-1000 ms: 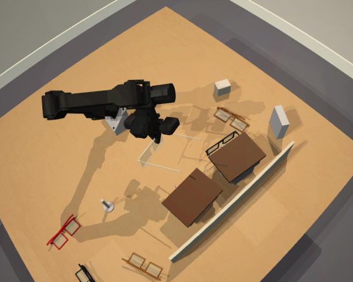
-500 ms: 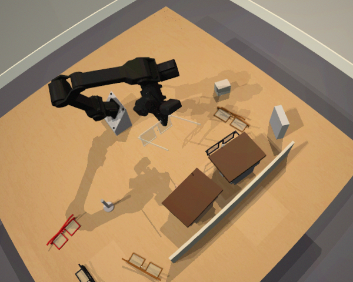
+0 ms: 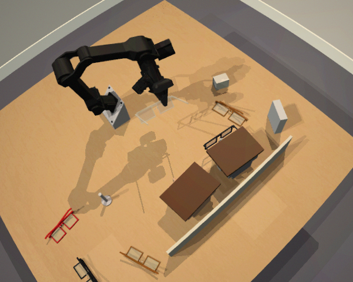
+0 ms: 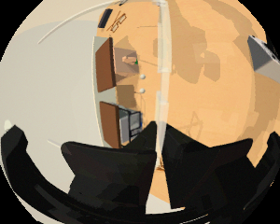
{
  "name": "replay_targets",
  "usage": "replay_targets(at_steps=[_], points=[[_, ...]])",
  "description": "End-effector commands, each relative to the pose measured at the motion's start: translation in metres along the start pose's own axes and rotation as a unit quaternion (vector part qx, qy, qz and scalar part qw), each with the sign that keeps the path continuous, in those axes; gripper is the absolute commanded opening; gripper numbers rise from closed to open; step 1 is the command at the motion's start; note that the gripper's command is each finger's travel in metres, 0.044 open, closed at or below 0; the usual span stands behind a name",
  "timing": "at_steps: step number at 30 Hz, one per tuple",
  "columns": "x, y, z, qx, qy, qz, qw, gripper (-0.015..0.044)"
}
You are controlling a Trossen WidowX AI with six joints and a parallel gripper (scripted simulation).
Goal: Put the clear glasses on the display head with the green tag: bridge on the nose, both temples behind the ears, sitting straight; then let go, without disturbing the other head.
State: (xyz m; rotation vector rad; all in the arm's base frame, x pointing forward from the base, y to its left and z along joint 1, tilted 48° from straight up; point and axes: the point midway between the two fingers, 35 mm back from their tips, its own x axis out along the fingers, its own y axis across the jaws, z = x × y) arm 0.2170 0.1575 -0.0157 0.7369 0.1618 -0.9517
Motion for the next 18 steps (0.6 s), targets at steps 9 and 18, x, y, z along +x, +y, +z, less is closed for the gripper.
replay_targets(at_steps=[9, 18], points=[[-0.0031, -0.0055, -0.0032, 0.014, 0.002, 0.010, 1.000, 0.0000], [-0.0031, -0.0055, -0.0032, 0.014, 0.002, 0.010, 1.000, 0.0000]])
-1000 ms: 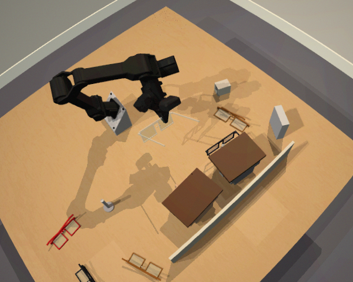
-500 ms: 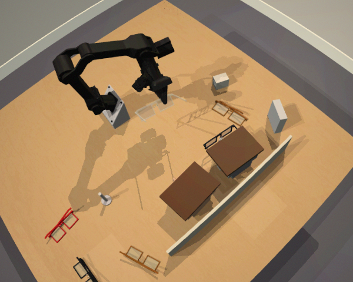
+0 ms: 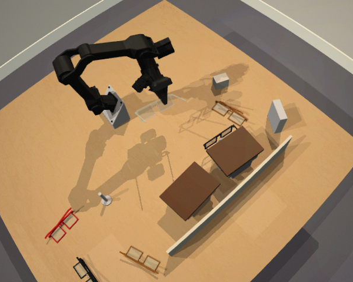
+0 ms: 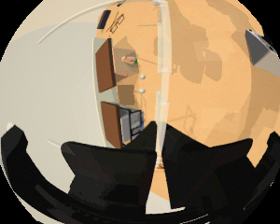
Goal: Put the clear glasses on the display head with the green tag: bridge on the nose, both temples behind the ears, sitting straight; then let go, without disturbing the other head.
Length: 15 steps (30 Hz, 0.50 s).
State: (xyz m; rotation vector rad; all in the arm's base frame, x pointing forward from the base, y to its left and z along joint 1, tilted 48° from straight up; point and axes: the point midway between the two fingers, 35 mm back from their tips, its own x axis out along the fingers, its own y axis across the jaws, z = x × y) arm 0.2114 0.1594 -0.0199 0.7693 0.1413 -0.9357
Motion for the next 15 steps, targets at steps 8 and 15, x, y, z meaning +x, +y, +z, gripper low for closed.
replay_targets(at_steps=[8, 15], points=[[-0.0002, 0.0004, 0.0001, -0.002, 0.000, 0.000, 1.000, 0.0000], [0.0066, 0.0032, 0.0063, -0.014, -0.006, -0.026, 1.000, 0.0000]])
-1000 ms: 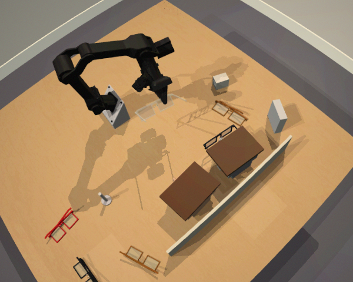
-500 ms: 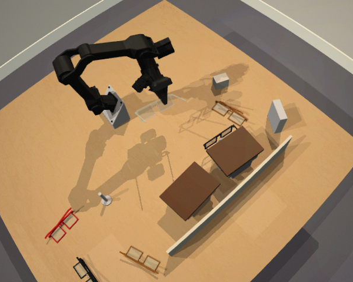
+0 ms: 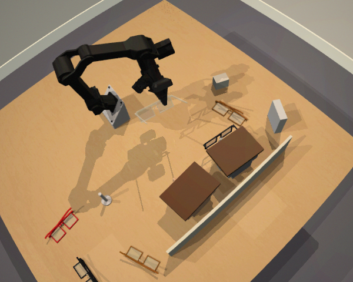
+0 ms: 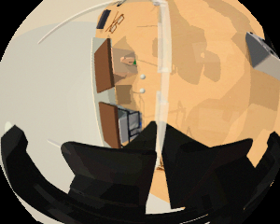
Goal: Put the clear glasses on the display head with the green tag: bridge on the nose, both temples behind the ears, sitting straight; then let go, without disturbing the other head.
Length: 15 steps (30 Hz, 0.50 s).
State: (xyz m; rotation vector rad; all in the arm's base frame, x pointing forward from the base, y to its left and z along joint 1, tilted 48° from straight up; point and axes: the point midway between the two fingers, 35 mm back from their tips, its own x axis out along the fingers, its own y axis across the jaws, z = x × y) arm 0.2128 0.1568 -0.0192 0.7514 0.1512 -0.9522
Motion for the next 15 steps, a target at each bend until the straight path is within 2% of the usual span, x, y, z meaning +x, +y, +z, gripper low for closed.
replay_targets(at_steps=[1, 15], points=[[0.007, 0.004, 0.007, -0.010, -0.005, -0.028, 1.000, 0.0000], [0.043, 0.014, 0.047, -0.069, -0.009, -0.177, 0.982, 0.0000]])
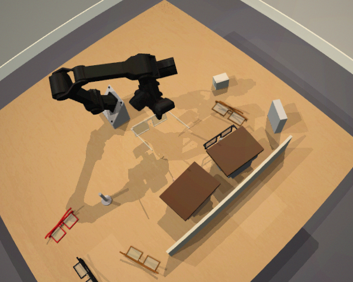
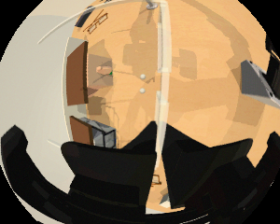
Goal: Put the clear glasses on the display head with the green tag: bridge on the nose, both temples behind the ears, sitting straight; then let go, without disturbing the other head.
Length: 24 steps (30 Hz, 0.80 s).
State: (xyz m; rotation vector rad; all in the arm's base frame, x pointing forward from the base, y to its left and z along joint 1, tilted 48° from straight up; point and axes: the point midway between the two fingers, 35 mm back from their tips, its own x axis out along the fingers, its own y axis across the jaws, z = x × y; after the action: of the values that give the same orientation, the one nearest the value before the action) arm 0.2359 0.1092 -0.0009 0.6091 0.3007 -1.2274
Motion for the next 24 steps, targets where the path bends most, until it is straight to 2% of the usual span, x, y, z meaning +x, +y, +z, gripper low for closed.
replay_targets(at_steps=[1, 18, 24], points=[[0.007, 0.004, 0.011, -0.013, 0.008, -0.037, 0.999, 0.0000], [0.042, 0.007, 0.066, -0.070, 0.067, -0.196, 0.976, 0.0000], [0.047, 0.006, 0.070, -0.073, 0.077, -0.205, 0.973, 0.0000]])
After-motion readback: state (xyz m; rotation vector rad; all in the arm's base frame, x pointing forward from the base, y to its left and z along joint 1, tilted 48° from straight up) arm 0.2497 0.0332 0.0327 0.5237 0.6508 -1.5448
